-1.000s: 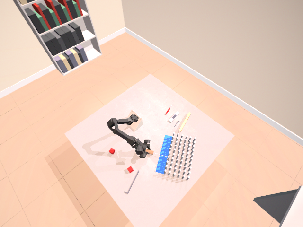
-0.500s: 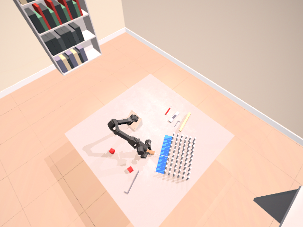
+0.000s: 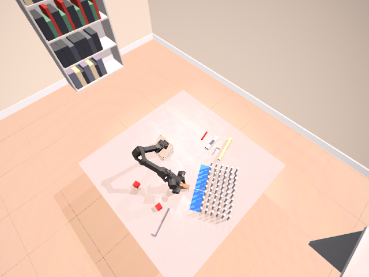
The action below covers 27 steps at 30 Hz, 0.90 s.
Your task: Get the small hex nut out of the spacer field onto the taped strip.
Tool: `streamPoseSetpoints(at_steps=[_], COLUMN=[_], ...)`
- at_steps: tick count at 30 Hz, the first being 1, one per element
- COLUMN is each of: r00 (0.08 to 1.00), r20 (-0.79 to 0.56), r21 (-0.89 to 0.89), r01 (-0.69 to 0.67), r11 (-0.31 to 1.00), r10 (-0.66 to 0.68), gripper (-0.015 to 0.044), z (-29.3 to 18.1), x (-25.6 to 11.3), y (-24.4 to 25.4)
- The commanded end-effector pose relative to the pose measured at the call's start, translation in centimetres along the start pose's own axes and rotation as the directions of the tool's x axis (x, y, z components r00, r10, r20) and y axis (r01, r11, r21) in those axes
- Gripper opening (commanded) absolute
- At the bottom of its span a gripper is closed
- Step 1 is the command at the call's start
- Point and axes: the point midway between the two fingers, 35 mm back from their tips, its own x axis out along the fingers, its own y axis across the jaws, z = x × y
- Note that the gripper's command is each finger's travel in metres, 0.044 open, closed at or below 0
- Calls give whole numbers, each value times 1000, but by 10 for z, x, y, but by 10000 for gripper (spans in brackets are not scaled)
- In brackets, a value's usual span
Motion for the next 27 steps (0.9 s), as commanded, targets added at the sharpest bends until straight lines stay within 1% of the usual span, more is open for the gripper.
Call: streamPoseSetpoints(at_steps=[1,27], r00=[1000,1000], r20=[-8,-9], r21=[3,4], r01=[-11,-11], r11=[1000,1000], r10=[11,11], gripper=[0,0], z=[-6,-21], x=[0,10], y=[4,4])
